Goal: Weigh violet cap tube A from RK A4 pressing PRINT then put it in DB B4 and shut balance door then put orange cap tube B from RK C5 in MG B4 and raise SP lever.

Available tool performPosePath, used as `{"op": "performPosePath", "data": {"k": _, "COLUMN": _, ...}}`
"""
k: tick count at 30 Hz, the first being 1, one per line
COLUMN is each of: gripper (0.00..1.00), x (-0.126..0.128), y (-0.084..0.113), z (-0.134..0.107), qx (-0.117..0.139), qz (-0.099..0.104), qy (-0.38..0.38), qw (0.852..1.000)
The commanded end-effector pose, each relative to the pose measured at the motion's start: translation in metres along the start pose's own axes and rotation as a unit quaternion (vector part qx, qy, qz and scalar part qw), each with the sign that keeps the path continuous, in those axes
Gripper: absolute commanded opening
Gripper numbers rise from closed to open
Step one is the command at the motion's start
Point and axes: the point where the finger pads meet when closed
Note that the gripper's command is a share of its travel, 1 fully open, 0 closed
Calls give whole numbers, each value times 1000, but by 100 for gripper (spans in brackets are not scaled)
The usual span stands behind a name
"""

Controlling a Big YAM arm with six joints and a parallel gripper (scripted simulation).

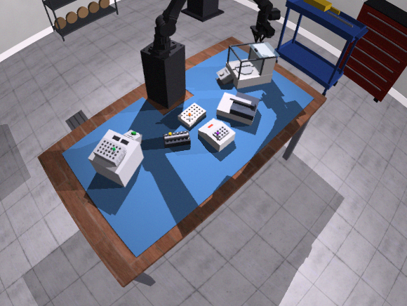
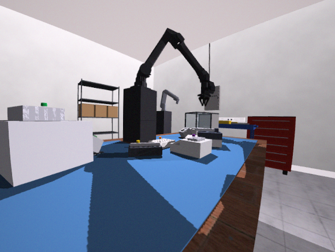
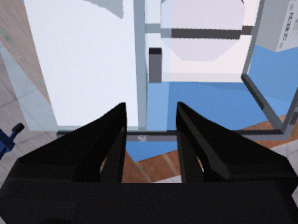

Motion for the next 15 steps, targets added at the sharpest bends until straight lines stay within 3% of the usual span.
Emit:
{"op": "performPosePath", "data": {"k": 1, "gripper": 30, "x": -1, "y": -6, "z": 3, "qx": 0, "qz": -2, "qy": -4, "qw": 1000}}
{"op": "performPosePath", "data": {"k": 15, "gripper": 30, "x": -2, "y": -25, "z": 3, "qx": 0, "qz": -3, "qy": -4, "qw": 1000}}
Point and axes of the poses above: the point where the finger pads meet when closed, its own y axis back along the fingers, its own x axis across the jaws, z = x × y, and after that the axes turned 3 degrees about -y, right-handed
